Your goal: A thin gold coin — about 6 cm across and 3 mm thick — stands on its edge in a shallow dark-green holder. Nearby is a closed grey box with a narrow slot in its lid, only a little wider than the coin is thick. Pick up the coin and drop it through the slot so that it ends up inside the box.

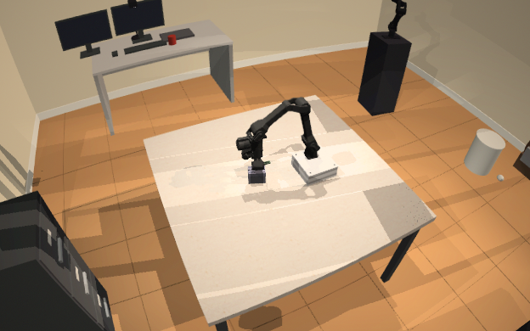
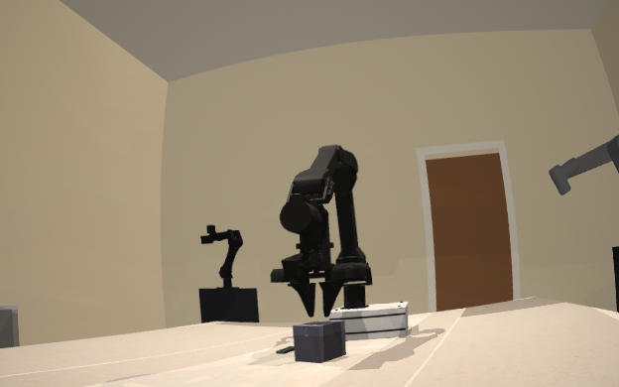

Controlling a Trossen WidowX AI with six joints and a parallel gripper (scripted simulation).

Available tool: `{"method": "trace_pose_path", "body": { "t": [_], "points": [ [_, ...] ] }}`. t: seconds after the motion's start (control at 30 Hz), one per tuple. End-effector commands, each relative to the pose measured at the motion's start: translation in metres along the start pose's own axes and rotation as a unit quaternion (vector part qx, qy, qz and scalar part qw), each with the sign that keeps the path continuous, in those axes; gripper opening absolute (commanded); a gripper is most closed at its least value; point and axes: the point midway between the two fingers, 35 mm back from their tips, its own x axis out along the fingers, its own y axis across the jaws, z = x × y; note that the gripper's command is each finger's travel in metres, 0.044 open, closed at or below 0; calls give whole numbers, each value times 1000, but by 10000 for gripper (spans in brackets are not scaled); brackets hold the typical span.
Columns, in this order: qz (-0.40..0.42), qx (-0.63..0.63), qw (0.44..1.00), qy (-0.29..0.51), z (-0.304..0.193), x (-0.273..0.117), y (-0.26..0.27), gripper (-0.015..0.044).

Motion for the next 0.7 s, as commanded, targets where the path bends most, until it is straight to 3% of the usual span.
{"method": "trace_pose_path", "body": {
  "t": [0.0,0.2,0.33,0.67],
  "points": [
    [0,0,1000,0,0,-1,0,187],
    [0,0,1000,0,0,-20,0,344],
    [0,0,1000,2,-3,-59,-1,440],
    [0,0,1000,2,-4,-61,-1,440]
  ]
}}
